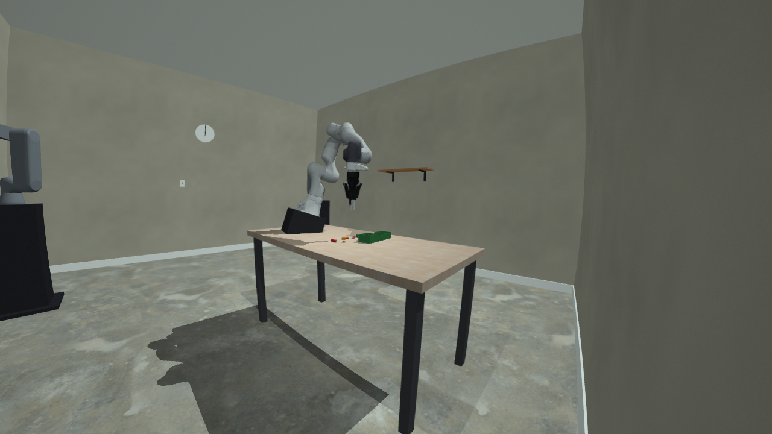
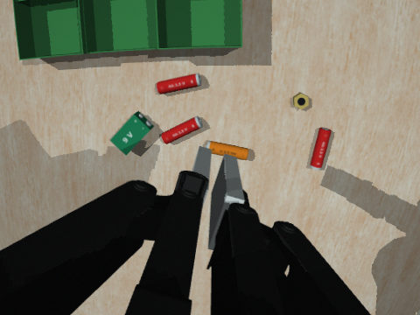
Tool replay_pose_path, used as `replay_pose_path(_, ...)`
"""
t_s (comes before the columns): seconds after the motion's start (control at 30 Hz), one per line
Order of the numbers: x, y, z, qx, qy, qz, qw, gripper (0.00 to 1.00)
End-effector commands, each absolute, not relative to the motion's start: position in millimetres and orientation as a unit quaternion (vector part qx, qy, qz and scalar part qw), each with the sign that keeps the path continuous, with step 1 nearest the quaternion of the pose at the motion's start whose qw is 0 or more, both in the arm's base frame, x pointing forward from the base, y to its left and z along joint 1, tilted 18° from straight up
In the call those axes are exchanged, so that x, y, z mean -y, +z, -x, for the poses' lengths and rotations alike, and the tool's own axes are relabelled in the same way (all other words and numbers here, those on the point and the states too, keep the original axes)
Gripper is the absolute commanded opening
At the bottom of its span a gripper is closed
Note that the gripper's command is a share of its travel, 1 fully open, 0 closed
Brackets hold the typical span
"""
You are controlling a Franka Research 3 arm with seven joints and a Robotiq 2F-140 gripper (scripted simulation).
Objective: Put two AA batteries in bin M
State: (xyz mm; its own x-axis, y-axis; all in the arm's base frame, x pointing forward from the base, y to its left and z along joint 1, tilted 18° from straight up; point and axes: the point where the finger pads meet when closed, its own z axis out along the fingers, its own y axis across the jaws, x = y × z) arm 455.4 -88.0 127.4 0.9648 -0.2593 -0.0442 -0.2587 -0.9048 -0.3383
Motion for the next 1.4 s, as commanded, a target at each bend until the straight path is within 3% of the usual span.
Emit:
replay_pose_path(0.0, 87, 127, -452, -0.073, -0.045, 0.985, 0.149, 0.05)
replay_pose_path(0.73, 80, 126, -444, -0.054, -0.056, 0.987, 0.142, 0.05)
replay_pose_path(0.87, 70, 109, -470, -0.135, -0.044, 0.979, 0.146, 0.05)
replay_pose_path(1.37, 39, 53, -558, -0.135, -0.044, 0.979, 0.146, 0.05)
